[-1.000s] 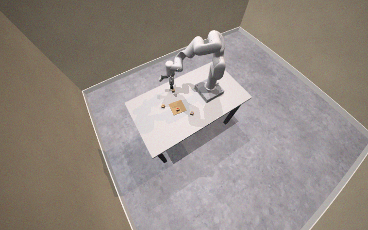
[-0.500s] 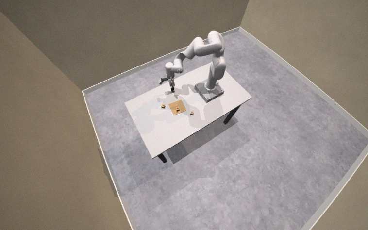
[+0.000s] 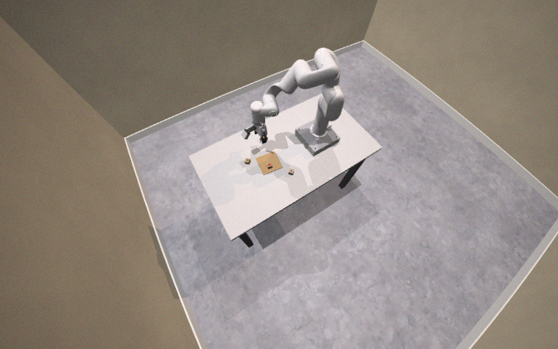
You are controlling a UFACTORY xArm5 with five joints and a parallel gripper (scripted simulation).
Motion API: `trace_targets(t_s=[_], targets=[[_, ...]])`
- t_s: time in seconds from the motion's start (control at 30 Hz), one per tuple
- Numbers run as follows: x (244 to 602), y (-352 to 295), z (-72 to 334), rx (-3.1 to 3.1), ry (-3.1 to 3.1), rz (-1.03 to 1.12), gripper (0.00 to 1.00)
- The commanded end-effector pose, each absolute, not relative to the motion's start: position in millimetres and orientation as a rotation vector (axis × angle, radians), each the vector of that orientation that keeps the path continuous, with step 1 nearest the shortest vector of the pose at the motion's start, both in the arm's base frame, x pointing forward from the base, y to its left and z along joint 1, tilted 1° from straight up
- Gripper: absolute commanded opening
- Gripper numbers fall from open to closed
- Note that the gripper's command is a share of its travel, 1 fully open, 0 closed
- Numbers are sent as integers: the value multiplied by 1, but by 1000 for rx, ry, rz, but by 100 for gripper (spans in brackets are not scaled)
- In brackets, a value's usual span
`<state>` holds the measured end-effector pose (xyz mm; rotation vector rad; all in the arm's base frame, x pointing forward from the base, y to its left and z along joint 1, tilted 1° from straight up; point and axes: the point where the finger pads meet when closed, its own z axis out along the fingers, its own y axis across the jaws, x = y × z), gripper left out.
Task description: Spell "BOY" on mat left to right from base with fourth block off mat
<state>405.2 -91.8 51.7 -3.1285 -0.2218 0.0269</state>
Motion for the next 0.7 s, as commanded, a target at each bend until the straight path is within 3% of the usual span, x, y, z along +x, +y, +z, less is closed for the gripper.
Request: trace_targets(t_s=[0.0,0.67], targets=[[412,-75,53,-3106,-437,22,100],[426,-6,54,-2888,-1222,20,100]])
